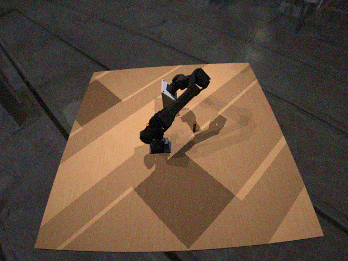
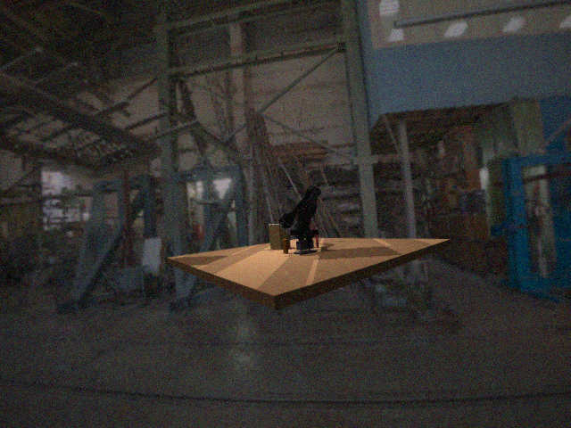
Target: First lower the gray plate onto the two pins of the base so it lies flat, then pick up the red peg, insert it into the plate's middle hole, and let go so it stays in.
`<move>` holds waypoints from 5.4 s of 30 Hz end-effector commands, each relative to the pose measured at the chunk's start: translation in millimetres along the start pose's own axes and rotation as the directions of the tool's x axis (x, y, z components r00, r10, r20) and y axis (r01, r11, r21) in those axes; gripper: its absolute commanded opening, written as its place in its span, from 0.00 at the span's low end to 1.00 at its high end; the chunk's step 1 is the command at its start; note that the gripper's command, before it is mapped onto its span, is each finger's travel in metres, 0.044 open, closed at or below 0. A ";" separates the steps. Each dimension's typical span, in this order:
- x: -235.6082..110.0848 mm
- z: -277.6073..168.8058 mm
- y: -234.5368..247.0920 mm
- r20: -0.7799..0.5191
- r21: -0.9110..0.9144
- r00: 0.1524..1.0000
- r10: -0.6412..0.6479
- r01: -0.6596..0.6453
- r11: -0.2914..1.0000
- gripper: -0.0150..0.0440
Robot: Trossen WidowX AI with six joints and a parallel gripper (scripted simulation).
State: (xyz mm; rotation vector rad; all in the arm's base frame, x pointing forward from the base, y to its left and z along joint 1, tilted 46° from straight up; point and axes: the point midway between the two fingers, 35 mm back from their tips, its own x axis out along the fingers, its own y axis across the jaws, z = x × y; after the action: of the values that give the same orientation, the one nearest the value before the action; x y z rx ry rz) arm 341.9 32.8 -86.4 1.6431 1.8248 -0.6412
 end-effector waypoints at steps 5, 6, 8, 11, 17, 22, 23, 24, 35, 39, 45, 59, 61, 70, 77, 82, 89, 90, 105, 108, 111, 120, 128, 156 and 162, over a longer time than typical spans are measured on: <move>3.6 -0.4 -0.9 -0.003 0.004 1.000 -0.001 0.001 1.000 0.25; 3.6 -0.4 -0.9 -0.003 0.004 1.000 -0.001 0.001 1.000 0.25; 3.6 -0.4 -0.9 -0.003 0.004 1.000 -0.001 0.001 1.000 0.25; 3.6 -0.4 -0.9 -0.003 0.004 1.000 -0.001 0.001 1.000 0.30; 3.6 -0.4 -0.9 -0.003 0.004 1.000 -0.001 0.001 1.000 0.57; 3.6 -0.4 -0.9 -0.003 0.004 1.000 -0.001 0.001 1.000 0.79; 3.6 -0.4 -0.9 -0.003 0.004 1.000 -0.001 0.001 1.000 0.83; 3.6 -0.4 -0.9 -0.003 0.004 1.000 -0.001 0.001 1.000 0.88; -36.6 2.9 4.0 0.003 0.006 1.000 -0.001 0.001 1.000 1.00; -101.9 2.3 1.3 0.002 0.009 1.000 -0.002 0.002 1.000 1.00; -114.7 4.2 1.1 0.000 0.009 1.000 -0.003 0.003 1.000 1.00; -120.0 -132.7 -41.5 0.004 -0.274 1.000 -0.004 0.005 0.962 1.00; -118.0 -154.7 -55.9 0.001 -0.327 1.000 -0.005 0.005 0.945 1.00; -111.1 -196.5 -97.5 -0.010 -0.441 1.000 -0.008 0.003 0.897 1.00; -85.7 -197.0 -98.0 -0.010 -0.442 1.000 -0.007 0.002 0.897 1.00; -78.7 -197.2 -98.4 -0.011 -0.442 1.000 -0.007 0.002 0.897 1.00; -66.2 -197.4 -99.1 -0.011 -0.442 1.000 -0.007 0.002 0.897 1.00; -64.5 -197.4 -99.0 -0.011 -0.442 1.000 -0.007 0.002 0.897 1.00; -40.0 -197.2 -98.4 -0.009 -0.442 1.000 -0.007 0.002 0.897 1.00; -35.1 -197.3 -98.6 -0.010 -0.442 1.000 -0.007 0.002 0.897 1.00; -30.2 -197.6 -98.8 -0.010 -0.442 1.000 -0.007 0.002 0.897 1.00; -15.8 -198.6 -100.4 -0.013 -0.442 1.000 -0.007 0.000 0.897 1.00; -13.5 -198.8 -100.7 -0.014 -0.442 1.000 -0.007 0.000 0.897 0.78; -32.0 -196.2 -97.0 -0.005 -0.442 1.000 -0.006 0.003 0.897 0.25; -50.2 -194.1 -94.8 0.000 -0.441 1.000 -0.006 0.005 0.897 0.25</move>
State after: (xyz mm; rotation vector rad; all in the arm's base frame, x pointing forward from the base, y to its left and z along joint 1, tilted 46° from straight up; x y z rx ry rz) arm 226.2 129.6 75.4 1.3369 1.8184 -0.2015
